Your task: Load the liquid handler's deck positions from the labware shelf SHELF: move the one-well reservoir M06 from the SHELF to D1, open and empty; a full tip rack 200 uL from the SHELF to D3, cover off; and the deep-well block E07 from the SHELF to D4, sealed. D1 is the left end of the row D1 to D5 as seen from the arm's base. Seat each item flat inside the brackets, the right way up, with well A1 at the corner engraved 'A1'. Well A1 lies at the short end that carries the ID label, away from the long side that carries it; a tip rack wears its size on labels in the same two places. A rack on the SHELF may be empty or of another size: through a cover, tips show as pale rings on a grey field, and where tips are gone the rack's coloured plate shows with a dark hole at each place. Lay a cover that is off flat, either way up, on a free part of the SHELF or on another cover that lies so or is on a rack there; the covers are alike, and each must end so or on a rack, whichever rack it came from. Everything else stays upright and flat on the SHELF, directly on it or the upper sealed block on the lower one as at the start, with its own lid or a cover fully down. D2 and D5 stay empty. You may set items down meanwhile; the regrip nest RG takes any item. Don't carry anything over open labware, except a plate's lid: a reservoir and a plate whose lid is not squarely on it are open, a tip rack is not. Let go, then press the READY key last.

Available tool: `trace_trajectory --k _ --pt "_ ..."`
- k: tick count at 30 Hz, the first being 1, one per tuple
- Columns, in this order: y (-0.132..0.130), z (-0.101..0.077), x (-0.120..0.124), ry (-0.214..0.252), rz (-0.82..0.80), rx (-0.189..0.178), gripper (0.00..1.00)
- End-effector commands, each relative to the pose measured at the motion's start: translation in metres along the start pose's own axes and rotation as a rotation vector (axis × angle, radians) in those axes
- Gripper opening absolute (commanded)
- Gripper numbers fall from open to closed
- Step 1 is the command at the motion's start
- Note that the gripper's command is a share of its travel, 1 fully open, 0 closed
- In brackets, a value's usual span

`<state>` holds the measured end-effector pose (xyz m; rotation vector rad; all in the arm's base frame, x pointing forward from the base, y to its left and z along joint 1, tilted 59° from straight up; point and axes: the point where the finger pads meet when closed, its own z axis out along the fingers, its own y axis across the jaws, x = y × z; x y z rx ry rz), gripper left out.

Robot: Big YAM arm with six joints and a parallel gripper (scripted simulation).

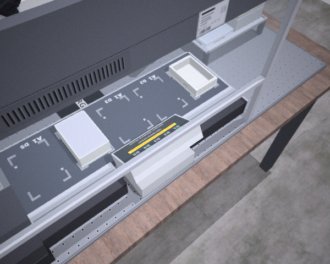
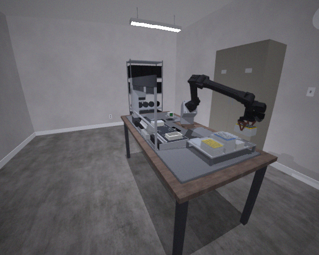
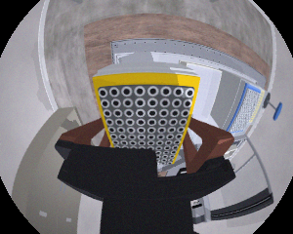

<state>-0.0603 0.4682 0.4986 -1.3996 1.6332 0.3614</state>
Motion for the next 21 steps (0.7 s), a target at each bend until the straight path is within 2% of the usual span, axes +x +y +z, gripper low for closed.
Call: trace_trajectory --k 1,21 --pt "-0.016 -0.046 -0.021 -0.070 0.056 -0.035 0.00" --pt "-0.017 -0.074 -0.018 -0.067 0.057 -0.037 0.00"
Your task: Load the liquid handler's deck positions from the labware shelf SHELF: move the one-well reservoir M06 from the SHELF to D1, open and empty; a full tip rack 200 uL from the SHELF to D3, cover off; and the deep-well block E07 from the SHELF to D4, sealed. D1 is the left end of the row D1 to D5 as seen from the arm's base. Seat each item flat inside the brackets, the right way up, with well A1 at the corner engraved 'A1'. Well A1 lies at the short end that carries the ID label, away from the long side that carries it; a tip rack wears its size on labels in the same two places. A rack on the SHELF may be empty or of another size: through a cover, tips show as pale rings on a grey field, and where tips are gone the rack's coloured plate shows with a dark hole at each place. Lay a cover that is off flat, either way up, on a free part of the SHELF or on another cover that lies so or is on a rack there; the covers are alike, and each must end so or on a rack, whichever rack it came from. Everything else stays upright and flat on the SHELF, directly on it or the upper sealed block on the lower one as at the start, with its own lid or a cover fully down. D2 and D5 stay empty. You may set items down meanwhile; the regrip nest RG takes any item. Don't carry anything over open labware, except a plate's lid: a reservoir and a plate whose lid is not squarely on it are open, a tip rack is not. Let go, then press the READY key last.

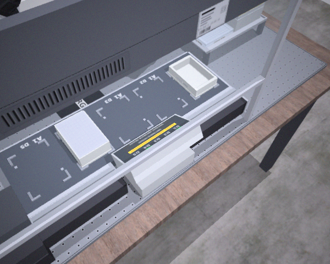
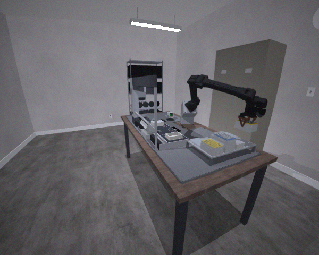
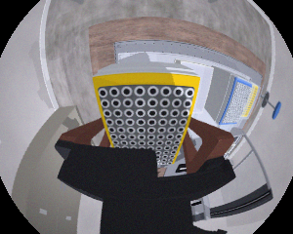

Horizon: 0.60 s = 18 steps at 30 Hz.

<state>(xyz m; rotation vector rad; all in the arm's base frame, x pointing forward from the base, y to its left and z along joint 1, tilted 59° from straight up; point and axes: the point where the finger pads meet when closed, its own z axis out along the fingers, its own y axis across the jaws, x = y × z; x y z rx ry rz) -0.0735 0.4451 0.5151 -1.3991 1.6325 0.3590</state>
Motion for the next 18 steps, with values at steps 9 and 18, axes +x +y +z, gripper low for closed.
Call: trace_trajectory --k 9,18 --pt "-0.017 -0.054 -0.018 -0.065 0.058 -0.039 0.00" --pt "-0.013 -0.054 -0.011 -0.052 0.045 -0.038 0.00"
